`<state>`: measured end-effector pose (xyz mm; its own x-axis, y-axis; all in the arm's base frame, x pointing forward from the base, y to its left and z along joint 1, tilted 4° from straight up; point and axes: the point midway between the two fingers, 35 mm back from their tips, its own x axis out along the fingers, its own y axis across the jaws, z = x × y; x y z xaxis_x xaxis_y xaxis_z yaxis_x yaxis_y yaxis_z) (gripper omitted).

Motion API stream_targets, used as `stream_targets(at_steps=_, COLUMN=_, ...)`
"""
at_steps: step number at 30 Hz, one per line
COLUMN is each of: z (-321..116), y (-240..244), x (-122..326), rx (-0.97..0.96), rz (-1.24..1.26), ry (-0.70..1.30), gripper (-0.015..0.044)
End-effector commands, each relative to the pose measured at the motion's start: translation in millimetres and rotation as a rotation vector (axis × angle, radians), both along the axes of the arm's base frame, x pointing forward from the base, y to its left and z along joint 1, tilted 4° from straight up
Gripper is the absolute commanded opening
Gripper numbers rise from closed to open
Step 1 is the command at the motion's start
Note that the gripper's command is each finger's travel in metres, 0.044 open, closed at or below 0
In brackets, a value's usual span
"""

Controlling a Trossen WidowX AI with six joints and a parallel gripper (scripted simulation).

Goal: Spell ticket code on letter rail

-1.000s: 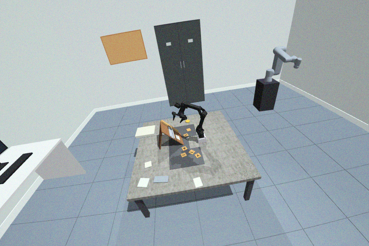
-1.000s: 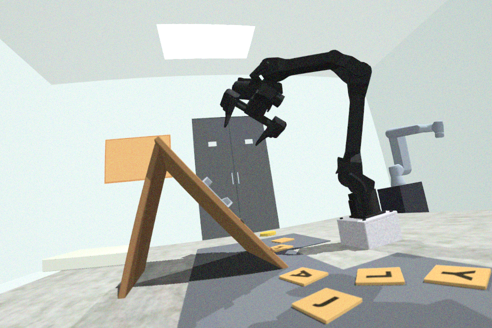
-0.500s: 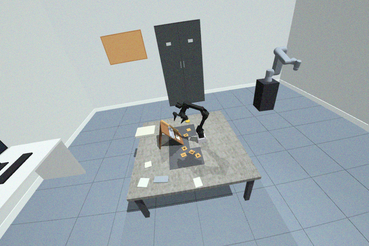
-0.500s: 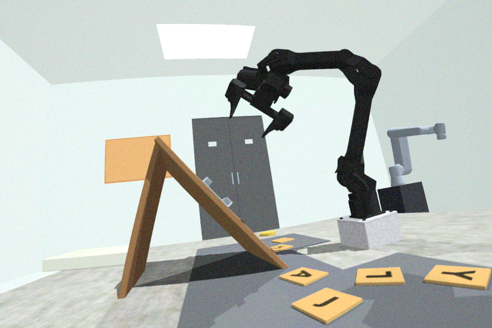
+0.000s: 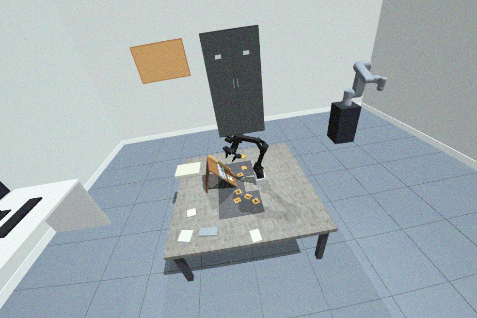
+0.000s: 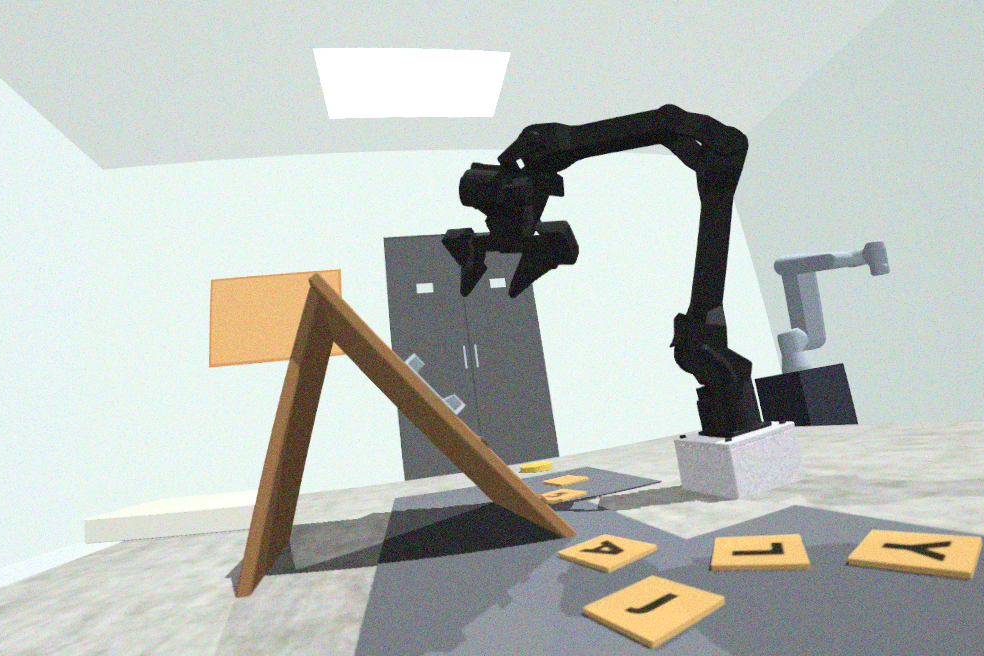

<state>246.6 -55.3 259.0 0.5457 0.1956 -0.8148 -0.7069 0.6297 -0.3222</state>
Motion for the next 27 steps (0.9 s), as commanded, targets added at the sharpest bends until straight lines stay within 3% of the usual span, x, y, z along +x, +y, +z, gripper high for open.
stream_targets(at_steps=1, z=-50, y=-24, x=6, rx=0.32, rz=-0.632, ry=0.233, gripper=0.034)
stream_targets(at_steps=6, z=-83, y=-39, x=5, rx=0.517, rz=-1.096, ry=0.354, gripper=0.034)
stream_targets(at_steps=27, z=-167, y=-69, x=-13, rx=0.973, rz=-2.404, ry=0.465, gripper=0.034)
